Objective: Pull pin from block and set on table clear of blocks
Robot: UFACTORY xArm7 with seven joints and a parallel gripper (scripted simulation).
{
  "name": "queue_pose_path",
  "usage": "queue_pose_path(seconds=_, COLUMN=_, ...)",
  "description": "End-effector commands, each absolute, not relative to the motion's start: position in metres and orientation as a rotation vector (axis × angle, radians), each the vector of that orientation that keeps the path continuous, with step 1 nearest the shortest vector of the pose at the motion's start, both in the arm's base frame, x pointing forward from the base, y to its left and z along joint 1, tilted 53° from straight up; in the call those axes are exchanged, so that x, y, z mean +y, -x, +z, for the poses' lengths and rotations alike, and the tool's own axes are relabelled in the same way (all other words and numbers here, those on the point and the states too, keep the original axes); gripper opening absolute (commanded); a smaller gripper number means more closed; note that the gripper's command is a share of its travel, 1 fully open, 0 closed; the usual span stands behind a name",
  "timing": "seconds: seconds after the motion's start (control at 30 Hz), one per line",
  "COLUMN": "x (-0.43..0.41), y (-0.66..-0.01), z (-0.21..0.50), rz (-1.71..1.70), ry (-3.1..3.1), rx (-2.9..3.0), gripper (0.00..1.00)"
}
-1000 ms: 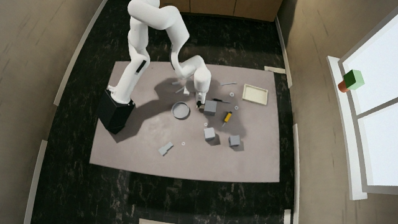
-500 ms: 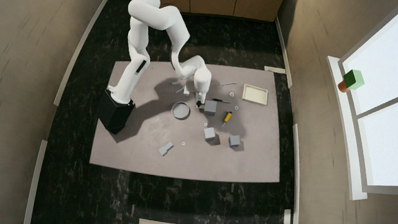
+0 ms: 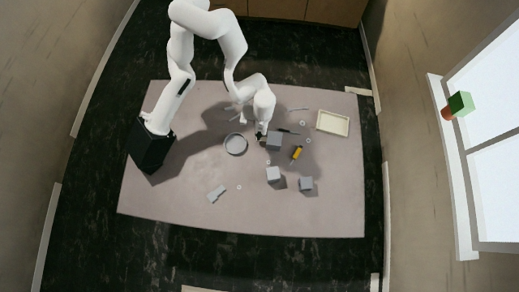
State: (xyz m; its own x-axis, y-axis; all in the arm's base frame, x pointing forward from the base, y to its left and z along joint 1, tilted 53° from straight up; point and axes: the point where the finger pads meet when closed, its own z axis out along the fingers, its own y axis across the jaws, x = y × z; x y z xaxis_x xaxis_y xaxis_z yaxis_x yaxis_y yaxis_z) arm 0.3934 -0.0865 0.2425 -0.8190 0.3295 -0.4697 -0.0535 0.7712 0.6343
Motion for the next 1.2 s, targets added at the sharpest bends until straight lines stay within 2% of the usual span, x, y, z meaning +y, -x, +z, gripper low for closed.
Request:
queue_pose_path(seconds=0.0, x=-0.0875, y=-0.3937, z=0.2431, rz=0.878, ry=-0.206, rx=2.385, gripper=0.55)
queue_pose_path(seconds=1.17, x=-0.0815, y=-0.3944, z=0.2357, rz=0.901, ry=-0.182, rx=2.402, gripper=0.55)
